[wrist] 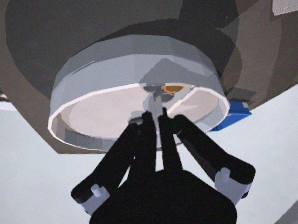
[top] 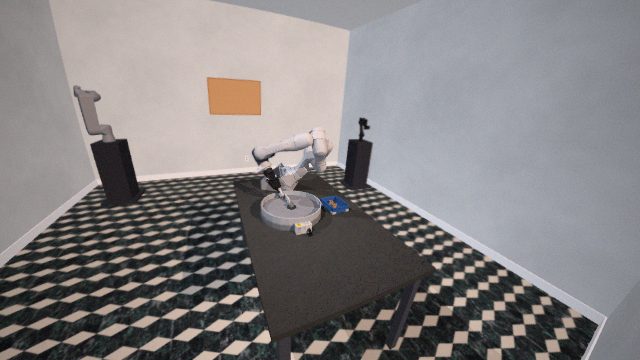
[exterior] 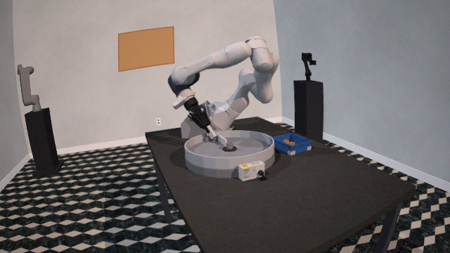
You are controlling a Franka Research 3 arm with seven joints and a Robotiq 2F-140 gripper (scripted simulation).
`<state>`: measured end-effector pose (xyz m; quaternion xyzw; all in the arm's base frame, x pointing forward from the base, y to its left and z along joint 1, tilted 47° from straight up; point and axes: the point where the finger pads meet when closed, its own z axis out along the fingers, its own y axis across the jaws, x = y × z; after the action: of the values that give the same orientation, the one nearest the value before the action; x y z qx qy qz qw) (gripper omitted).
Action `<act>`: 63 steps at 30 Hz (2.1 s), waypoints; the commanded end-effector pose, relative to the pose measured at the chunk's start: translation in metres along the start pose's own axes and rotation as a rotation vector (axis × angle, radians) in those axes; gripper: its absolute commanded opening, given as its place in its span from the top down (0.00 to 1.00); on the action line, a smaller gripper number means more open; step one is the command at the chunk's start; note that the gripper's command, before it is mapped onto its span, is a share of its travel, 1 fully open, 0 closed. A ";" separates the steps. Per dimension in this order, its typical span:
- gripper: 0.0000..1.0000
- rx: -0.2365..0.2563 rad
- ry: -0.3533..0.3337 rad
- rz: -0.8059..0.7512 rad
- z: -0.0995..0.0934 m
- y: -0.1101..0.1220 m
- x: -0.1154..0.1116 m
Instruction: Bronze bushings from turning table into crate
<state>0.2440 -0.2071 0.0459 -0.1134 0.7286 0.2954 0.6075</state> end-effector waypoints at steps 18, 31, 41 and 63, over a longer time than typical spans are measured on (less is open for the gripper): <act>1.00 -0.003 0.000 -0.001 0.001 0.001 0.001; 1.00 -0.003 0.000 -0.001 -0.031 0.002 -0.026; 1.00 -0.003 0.000 -0.001 -0.050 0.002 -0.042; 1.00 -0.003 0.000 -0.001 -0.051 0.002 -0.043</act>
<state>0.2123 -0.2409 0.0901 -0.1165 0.7277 0.2943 0.6085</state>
